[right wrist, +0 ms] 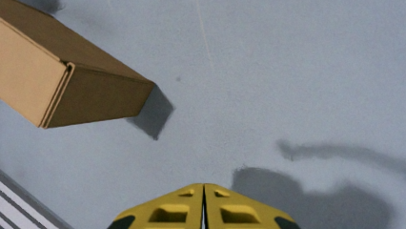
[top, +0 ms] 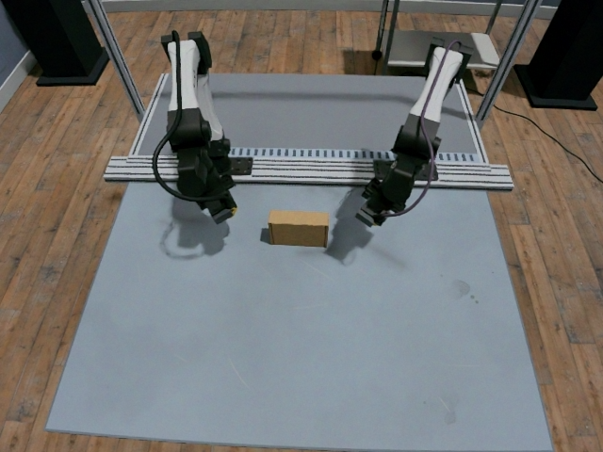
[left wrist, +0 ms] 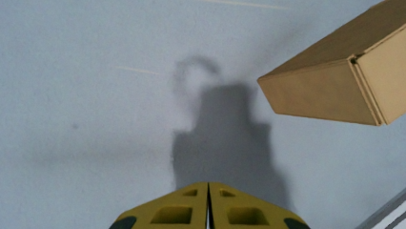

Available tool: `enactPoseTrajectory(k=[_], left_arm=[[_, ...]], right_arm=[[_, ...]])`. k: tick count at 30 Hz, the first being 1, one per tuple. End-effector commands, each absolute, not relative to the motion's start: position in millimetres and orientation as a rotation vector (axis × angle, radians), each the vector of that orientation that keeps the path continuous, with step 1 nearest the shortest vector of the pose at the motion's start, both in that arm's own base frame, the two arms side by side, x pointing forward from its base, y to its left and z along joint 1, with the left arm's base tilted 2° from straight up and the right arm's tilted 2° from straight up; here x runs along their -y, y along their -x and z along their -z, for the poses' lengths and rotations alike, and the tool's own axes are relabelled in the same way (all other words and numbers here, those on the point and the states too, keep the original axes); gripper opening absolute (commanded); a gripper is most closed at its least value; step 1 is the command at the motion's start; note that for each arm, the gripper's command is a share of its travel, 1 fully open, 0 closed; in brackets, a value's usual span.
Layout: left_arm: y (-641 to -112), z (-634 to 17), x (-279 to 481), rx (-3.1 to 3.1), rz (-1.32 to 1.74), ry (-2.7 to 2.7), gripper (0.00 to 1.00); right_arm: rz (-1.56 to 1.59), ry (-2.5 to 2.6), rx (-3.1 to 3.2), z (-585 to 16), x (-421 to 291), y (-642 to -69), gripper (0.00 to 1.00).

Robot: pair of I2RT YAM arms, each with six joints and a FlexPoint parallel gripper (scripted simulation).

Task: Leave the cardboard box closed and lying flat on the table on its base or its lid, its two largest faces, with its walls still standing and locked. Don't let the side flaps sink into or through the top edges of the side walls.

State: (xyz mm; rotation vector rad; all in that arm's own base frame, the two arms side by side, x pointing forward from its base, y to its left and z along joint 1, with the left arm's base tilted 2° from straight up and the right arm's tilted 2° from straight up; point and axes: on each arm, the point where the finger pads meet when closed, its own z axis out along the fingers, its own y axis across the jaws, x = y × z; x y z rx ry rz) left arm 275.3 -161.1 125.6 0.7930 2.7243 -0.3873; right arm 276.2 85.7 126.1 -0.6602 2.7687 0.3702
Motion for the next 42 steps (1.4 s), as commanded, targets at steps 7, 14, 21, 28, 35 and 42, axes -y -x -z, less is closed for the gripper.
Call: enactPoseTrajectory(k=[7, 14, 21, 28, 35, 42], left_arm=[[-278.0, -131.5, 168.6, -2.541, 0.498, -0.969, 0.0], [-278.0, -130.0, 168.5, -2.437, 0.561, -1.077, 0.0], [-278.0, -127.6, 168.6, -2.364, 0.606, -1.151, 0.0], [-278.2, -119.7, 168.6, -2.272, 0.676, -1.248, 0.0], [-278.1, -121.2, 168.5, -2.144, 0.731, -1.337, 0.0], [-280.2, -126.1, 168.9, -2.049, 0.765, -1.397, 0.0]], right_arm=[[-0.475, 0.846, -2.609, -127.1, -91.7, -278.8, 0.0], [-0.539, 0.955, -2.507, -126.1, -91.7, -278.8, 0.0], [-0.595, 1.027, -2.446, -120.6, -91.7, -279.0, 0.0], [-0.654, 1.124, -2.331, -122.5, -91.7, -277.9, 0.0], [-0.715, 1.213, -2.216, -124.9, -91.8, -277.1, 0.0], [-0.726, 1.279, -2.106, -133.2, -91.1, -284.5, 0.0]])
